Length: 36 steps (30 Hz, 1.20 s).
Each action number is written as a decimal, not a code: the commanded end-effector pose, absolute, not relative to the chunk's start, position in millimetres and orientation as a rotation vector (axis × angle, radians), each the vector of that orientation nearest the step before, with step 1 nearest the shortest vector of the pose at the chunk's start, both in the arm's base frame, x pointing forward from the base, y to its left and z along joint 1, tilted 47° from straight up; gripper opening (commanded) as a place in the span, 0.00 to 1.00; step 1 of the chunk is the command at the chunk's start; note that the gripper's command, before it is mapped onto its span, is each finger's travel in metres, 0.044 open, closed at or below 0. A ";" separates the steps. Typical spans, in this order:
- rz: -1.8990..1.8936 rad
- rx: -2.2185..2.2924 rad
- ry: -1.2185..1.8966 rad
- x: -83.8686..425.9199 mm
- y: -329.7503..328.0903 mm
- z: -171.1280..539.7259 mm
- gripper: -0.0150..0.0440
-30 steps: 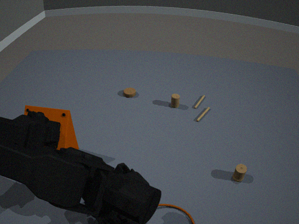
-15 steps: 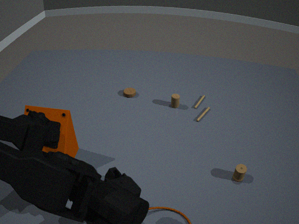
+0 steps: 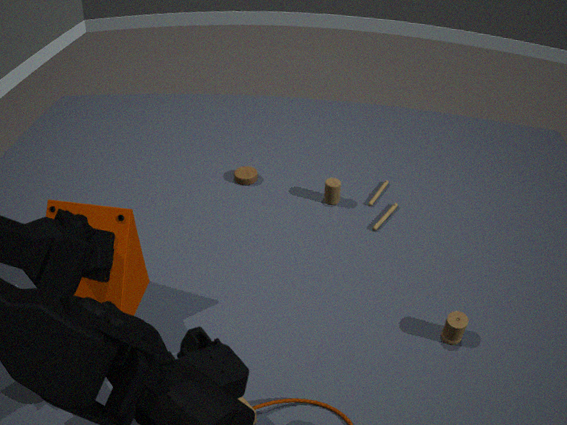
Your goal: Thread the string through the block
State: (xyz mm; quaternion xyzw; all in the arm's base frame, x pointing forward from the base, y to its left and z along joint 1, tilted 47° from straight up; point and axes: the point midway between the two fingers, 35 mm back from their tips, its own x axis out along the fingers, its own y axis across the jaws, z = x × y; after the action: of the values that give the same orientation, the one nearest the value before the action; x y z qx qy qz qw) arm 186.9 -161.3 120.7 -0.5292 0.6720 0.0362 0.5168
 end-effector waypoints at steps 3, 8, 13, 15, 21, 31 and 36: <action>0.090 -1.269 1.610 182.5 -165.8 127.2 0.25; 0.090 -1.265 1.614 178.8 -169.4 131.6 0.25; 0.092 -1.260 1.618 175.4 -172.8 135.6 0.25; 0.093 -1.258 1.619 173.9 -174.3 137.1 0.25; 0.096 -1.253 1.623 169.0 -178.4 141.3 0.25; 0.100 -1.241 1.630 160.9 -185.0 148.2 0.25; 0.095 -1.227 1.632 156.8 -187.8 151.1 0.25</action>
State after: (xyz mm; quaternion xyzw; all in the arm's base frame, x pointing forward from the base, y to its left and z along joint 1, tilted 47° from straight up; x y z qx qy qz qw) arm 158.6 -186.0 146.6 -0.5133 0.6831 0.0424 0.5178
